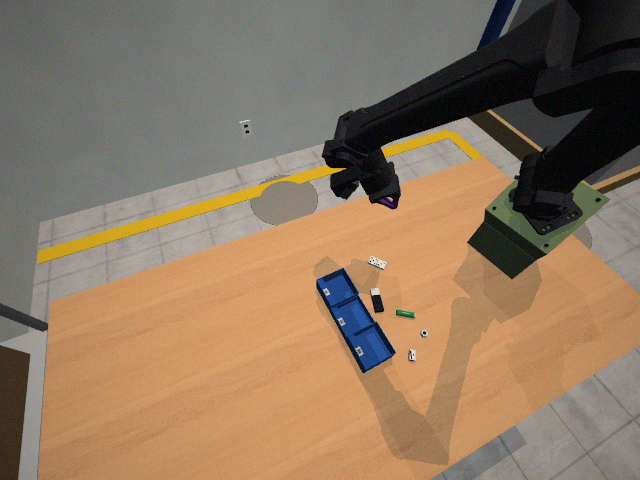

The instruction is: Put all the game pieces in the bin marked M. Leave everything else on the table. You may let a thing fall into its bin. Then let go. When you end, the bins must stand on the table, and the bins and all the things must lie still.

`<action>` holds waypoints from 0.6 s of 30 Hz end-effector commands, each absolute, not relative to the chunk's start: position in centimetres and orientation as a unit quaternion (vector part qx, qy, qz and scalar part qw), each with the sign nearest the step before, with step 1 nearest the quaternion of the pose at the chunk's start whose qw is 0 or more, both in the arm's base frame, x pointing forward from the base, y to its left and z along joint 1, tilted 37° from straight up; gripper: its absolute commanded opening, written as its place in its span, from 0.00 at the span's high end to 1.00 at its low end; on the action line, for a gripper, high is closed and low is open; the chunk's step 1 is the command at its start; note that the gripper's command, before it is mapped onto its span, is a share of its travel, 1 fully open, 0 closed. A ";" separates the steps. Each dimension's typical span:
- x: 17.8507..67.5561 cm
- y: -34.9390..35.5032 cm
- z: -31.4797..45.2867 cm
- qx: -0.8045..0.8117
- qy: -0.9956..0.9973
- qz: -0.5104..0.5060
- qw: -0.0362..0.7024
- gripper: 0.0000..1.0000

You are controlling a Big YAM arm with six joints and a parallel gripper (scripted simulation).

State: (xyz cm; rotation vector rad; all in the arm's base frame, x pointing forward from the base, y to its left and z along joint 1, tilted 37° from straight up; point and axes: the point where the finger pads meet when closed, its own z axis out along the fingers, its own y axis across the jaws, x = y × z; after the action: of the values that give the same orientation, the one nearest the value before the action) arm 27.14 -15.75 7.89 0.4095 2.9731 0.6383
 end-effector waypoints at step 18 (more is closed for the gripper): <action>30.5 -2.6 14.6 0.005 0.967 0.079 0.243 0.92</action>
State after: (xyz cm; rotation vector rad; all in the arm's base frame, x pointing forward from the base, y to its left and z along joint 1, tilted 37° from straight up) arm 30.30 -4.27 13.50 -0.0031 2.7199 0.2479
